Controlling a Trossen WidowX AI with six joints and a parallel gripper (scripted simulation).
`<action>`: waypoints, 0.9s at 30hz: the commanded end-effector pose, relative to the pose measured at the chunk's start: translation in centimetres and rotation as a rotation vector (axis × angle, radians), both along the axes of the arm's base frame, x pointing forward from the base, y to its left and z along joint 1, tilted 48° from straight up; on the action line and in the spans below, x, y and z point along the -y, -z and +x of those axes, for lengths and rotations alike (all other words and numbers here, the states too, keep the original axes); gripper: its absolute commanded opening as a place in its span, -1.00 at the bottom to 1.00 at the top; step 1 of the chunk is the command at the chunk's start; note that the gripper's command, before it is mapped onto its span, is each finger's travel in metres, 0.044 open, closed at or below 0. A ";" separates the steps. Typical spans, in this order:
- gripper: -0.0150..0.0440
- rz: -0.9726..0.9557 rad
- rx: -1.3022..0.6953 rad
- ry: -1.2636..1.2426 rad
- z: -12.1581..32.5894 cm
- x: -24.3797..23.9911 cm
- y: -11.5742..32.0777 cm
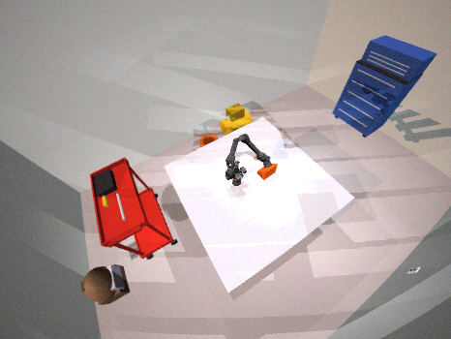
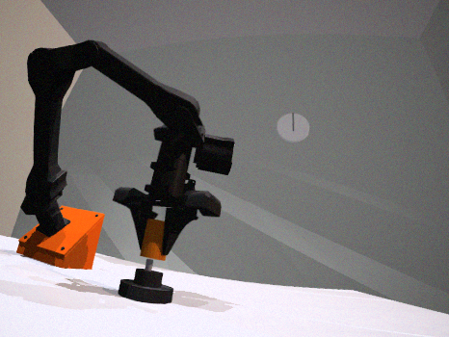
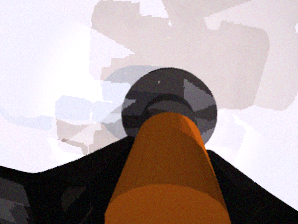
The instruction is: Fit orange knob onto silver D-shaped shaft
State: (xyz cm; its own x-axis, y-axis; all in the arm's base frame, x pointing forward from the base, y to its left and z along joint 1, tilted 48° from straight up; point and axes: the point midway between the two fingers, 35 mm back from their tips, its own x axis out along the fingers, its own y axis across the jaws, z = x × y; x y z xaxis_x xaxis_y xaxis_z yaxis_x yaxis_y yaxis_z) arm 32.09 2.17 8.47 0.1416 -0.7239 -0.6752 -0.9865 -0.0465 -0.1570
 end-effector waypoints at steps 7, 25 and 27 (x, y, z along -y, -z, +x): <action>-0.49 0.014 0.072 0.058 0.0 0.0 -0.1; -0.49 0.014 0.072 0.058 0.0 0.0 0.0; -0.49 0.014 0.072 0.058 0.0 -0.1 -0.1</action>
